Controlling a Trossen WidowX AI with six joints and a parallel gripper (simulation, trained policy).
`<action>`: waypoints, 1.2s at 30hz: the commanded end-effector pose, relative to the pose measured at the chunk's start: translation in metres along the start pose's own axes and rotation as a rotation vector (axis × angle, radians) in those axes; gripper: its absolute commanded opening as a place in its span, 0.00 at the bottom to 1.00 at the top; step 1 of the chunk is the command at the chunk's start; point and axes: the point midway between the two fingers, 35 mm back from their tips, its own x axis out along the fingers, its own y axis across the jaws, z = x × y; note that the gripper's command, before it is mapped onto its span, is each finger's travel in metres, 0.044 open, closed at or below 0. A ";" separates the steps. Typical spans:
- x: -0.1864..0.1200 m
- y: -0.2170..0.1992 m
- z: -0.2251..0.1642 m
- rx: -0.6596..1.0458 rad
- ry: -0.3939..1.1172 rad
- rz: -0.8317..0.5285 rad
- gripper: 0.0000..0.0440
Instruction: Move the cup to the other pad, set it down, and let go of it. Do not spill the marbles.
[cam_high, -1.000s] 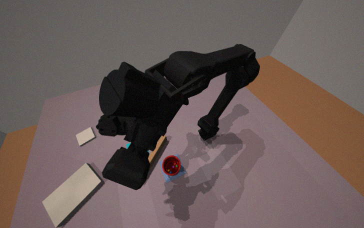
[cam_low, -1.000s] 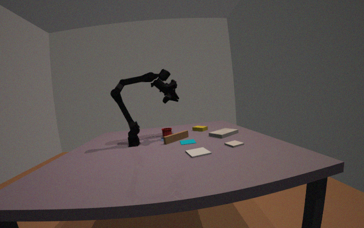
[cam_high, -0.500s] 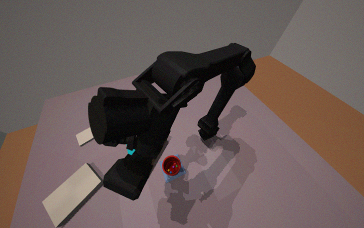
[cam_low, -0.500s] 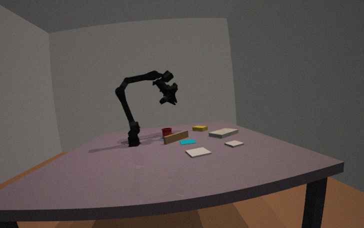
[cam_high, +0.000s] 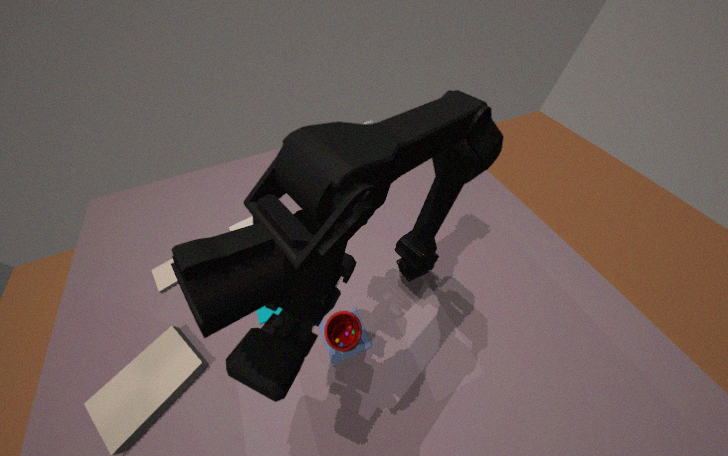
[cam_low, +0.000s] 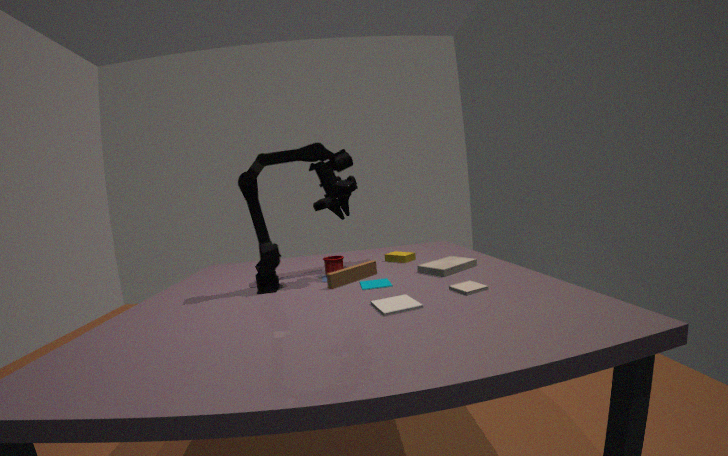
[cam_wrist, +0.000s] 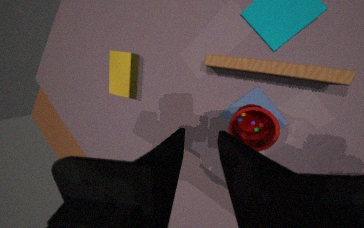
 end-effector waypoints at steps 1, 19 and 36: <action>0.004 -0.006 -0.001 0.023 0.012 -0.050 0.30; 0.021 -0.042 -0.009 0.115 0.079 -0.292 0.30; 0.042 -0.064 -0.014 0.189 0.083 -0.412 0.34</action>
